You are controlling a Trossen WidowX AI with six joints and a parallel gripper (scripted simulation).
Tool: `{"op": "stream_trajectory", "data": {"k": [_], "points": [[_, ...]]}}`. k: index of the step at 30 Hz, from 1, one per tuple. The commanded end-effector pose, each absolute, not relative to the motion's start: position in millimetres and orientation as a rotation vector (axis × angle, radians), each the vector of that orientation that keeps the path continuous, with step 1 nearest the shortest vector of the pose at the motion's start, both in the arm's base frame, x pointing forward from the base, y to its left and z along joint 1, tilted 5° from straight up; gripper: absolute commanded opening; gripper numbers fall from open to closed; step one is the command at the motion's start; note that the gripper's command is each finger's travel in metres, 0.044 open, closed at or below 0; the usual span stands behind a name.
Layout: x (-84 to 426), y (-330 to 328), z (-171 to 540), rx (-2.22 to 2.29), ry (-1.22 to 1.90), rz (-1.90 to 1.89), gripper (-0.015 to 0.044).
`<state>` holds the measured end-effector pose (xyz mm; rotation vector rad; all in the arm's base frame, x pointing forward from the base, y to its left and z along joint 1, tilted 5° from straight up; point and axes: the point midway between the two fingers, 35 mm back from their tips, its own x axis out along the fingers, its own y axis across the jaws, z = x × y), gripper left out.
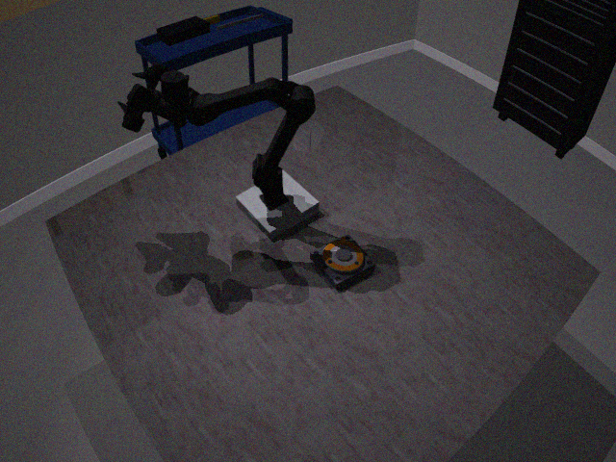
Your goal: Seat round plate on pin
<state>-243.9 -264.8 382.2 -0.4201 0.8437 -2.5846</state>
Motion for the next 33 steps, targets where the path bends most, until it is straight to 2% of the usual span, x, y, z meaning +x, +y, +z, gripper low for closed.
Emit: {"op": "stream_trajectory", "data": {"k": [1, 3, 8, 10, 15, 18, 24, 26, 30, 33], "points": [[-242, -266, 382, -0.421, 0.852, -2.575, 0.0374], [-226, -280, 376, -0.43, 0.916, -2.494, 0.0321], [-148, -342, 342, -0.359, 0.83, -2.179, 0.019], [-136, -346, 342, -0.378, 0.839, -2.139, 0.0137], [-52, -375, 313, -0.323, 0.795, -1.86, 0.0006], [-21, -379, 301, -0.296, 0.782, -1.765, 0.0], [87, -370, 258, -0.178, 0.759, -1.441, 0.0], [100, -366, 253, -0.167, 0.762, -1.401, 0.0], [169, -334, 225, -0.109, 0.79, -1.171, 0.0], [200, -313, 212, -0.083, 0.811, -1.062, 0.0]]}}
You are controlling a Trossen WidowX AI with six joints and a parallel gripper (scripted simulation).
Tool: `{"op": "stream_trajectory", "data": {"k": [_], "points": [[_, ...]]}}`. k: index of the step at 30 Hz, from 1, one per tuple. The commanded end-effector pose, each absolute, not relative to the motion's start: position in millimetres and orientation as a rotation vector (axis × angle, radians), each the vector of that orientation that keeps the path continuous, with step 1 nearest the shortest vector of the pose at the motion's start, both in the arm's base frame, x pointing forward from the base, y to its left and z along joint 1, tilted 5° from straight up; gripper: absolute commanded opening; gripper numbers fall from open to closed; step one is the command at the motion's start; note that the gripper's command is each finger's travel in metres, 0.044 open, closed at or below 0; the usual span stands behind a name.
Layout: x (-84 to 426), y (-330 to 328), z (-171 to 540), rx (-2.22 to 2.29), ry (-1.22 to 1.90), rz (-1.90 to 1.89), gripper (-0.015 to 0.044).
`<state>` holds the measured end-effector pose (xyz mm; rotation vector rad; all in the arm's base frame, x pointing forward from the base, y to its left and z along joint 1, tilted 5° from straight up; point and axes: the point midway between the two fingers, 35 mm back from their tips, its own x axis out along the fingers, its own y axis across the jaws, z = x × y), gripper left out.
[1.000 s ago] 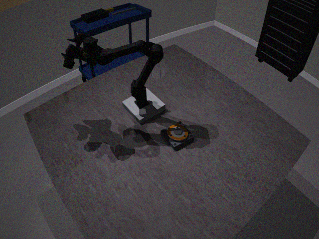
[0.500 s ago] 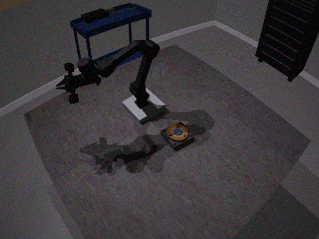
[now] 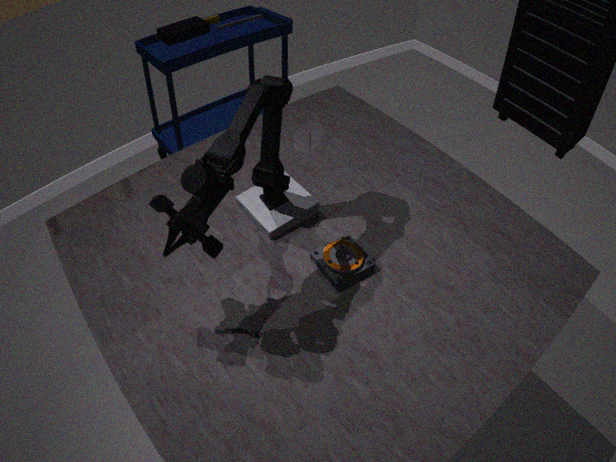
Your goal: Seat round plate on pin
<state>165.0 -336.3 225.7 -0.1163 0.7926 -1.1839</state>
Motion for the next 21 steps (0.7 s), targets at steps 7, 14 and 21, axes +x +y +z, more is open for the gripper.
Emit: {"op": "stream_trajectory", "data": {"k": [7, 14, 21], "points": [[274, -222, 178, -0.014, 0.881, -0.751, 0.0], [307, -126, 147, 0.006, 1.019, -0.474, 0.0], [307, -32, 123, -0.009, 1.183, -0.237, 0.0]]}}
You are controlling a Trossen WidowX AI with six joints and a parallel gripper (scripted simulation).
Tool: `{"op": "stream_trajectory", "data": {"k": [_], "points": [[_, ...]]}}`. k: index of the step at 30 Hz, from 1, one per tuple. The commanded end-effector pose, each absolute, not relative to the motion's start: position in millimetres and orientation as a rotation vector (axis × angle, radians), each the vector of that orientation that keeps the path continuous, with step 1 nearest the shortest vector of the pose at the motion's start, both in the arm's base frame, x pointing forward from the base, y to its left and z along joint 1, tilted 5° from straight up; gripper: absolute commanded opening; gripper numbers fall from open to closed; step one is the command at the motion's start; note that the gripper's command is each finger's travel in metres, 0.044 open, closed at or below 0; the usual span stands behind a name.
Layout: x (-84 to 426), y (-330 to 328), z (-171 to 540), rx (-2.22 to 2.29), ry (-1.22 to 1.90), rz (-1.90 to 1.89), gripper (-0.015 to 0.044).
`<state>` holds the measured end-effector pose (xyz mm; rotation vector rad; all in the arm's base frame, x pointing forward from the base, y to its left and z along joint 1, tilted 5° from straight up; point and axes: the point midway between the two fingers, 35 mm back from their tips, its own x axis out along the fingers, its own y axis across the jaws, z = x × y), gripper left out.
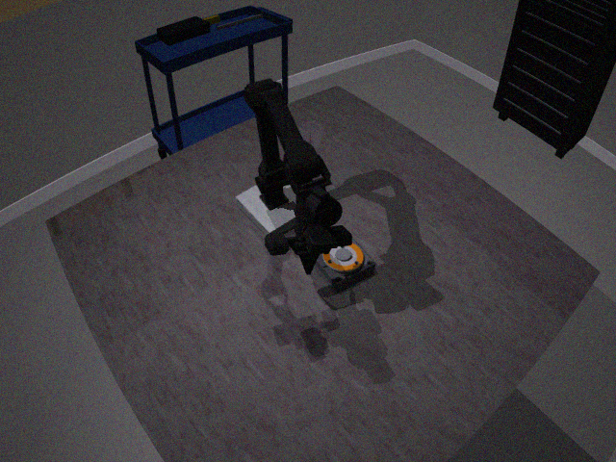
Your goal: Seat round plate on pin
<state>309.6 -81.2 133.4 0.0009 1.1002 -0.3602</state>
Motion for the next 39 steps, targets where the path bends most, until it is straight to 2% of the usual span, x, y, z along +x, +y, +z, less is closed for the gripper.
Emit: {"op": "stream_trajectory", "data": {"k": [1, 9, 12, 19, 29, 39], "points": [[303, -16, 119, -0.016, 1.216, -0.198, 0.0], [258, 79, 99, -0.095, 1.452, 0.0, 0.0], [245, 95, 96, -0.121, 1.502, 0.029, 0.0], [244, 96, 93, -0.125, 1.508, 0.032, 0.0], [245, 93, 49, -0.125, 1.508, 0.031, 0.0], [240, 89, 48, -0.125, 1.508, 0.031, 0.0]]}}
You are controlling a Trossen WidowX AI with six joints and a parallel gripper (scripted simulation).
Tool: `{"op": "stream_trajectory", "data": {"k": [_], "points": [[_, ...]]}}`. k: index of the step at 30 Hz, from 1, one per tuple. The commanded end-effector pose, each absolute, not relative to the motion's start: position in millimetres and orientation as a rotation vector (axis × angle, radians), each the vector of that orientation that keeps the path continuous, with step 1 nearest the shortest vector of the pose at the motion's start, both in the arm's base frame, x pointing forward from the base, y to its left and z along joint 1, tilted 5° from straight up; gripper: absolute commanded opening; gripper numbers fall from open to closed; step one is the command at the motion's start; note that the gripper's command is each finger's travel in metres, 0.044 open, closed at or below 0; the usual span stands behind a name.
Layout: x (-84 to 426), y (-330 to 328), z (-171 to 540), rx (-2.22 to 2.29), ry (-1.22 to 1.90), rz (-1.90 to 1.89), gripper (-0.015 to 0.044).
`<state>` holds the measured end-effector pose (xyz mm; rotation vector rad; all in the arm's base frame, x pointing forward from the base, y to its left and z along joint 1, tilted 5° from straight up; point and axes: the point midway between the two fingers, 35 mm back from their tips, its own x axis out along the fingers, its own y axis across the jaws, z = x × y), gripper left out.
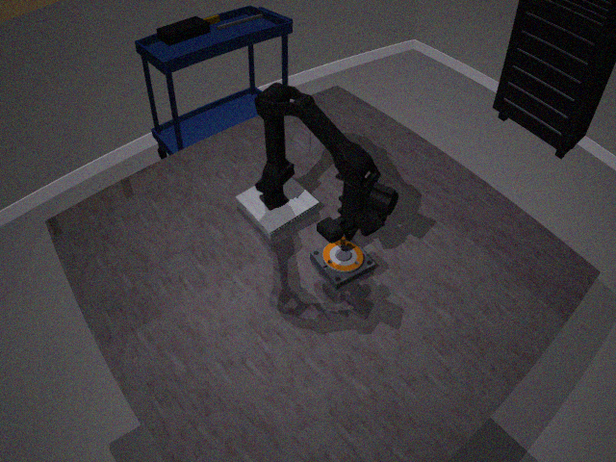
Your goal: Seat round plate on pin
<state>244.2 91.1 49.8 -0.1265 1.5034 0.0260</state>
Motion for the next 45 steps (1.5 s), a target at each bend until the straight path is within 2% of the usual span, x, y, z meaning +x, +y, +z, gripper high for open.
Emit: {"op": "stream_trajectory", "data": {"k": [1, 45], "points": [[239, 88, 48, -0.125, 1.508, 0.031, 0.0], [223, 60, 47, -0.127, 1.509, 0.029, 0.0]]}}
